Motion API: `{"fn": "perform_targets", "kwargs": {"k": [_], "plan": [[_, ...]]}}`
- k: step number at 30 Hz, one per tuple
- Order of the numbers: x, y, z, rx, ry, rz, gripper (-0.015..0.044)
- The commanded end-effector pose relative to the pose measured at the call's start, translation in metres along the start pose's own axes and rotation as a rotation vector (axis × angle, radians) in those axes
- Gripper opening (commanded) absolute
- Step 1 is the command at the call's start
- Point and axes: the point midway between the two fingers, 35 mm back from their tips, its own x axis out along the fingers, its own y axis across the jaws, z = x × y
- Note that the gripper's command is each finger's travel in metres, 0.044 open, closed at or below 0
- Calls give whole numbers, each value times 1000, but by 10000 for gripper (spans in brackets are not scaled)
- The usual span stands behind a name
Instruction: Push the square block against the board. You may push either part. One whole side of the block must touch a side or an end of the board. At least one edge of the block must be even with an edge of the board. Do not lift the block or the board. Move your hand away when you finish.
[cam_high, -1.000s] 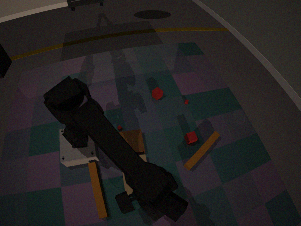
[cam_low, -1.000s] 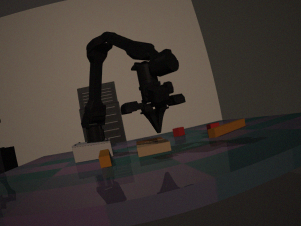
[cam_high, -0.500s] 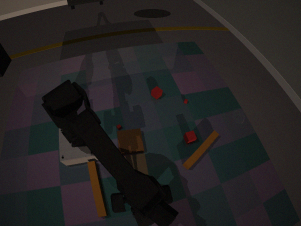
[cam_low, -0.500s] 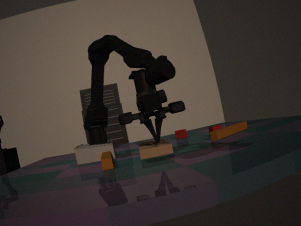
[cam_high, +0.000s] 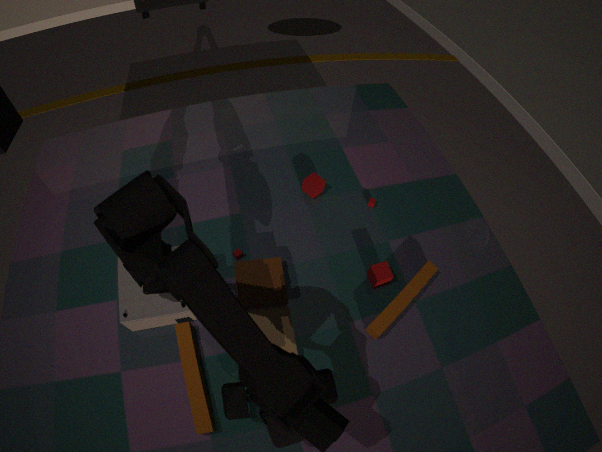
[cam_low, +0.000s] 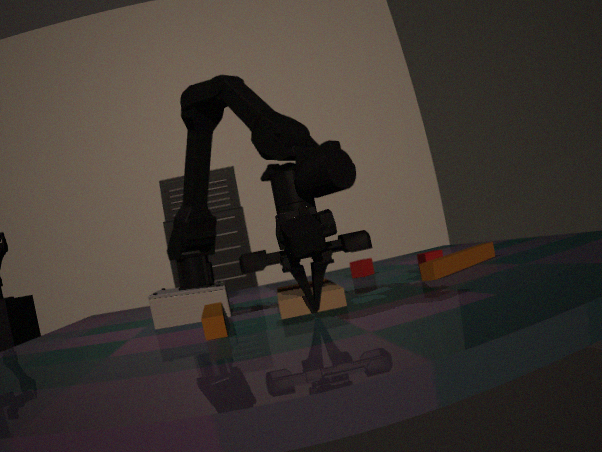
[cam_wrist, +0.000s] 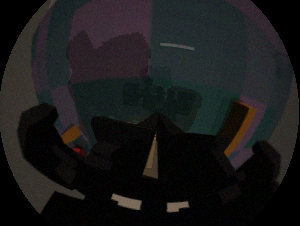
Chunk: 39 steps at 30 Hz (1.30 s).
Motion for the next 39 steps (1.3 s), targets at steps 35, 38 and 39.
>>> {"fn": "perform_targets", "kwargs": {"k": [35, 38, 39], "plan": [[1, 2, -29, 4, 6, 0, 0], [1, 2, -31, 4, 6, 0, 0], [1, 2, -32, 4, 6, 0, 0]]}}
